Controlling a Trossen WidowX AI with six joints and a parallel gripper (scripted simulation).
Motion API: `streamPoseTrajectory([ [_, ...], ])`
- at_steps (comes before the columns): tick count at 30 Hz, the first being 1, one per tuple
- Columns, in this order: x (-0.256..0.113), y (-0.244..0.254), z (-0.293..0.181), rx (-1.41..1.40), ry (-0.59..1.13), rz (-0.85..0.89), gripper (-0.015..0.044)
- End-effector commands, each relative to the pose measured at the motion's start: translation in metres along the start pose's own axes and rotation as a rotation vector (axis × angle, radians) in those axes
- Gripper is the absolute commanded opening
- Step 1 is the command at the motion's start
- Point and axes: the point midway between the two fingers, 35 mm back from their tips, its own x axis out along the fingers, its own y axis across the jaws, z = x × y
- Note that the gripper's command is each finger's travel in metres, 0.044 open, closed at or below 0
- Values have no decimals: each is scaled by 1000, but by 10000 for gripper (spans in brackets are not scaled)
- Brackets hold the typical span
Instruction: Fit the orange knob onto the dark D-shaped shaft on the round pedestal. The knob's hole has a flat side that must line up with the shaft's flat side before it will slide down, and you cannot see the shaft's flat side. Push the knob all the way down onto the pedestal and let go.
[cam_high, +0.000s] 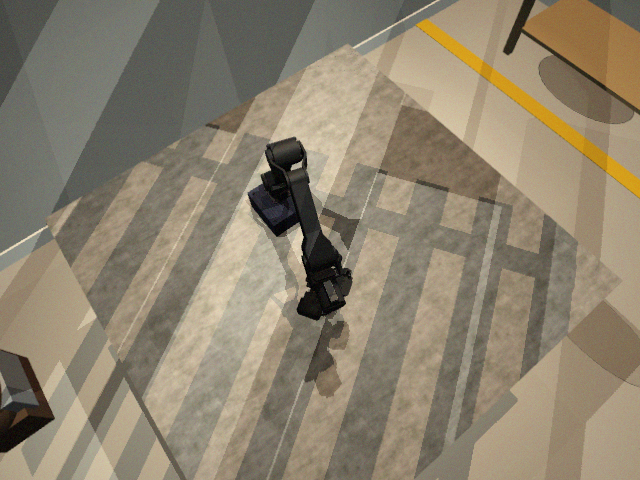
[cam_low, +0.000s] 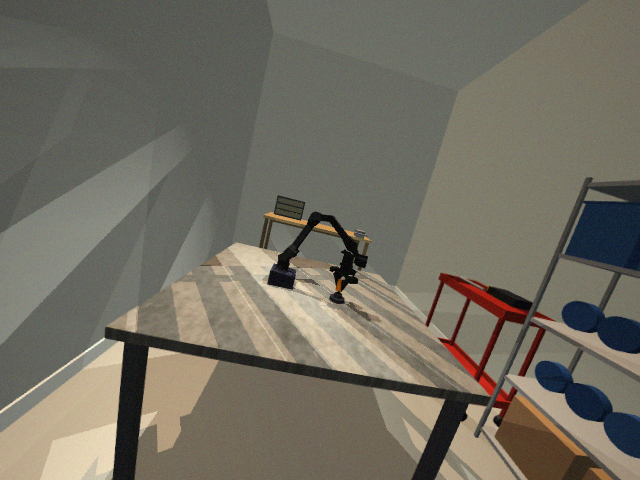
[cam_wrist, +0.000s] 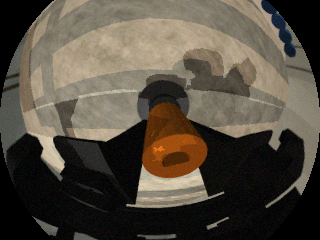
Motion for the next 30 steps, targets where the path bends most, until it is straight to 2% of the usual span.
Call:
streamPoseTrajectory([
  [1, -4, -3, 4, -115, -8, -5, 0],
  [30, -1, -1, 1, -157, -7, -5, 0],
])
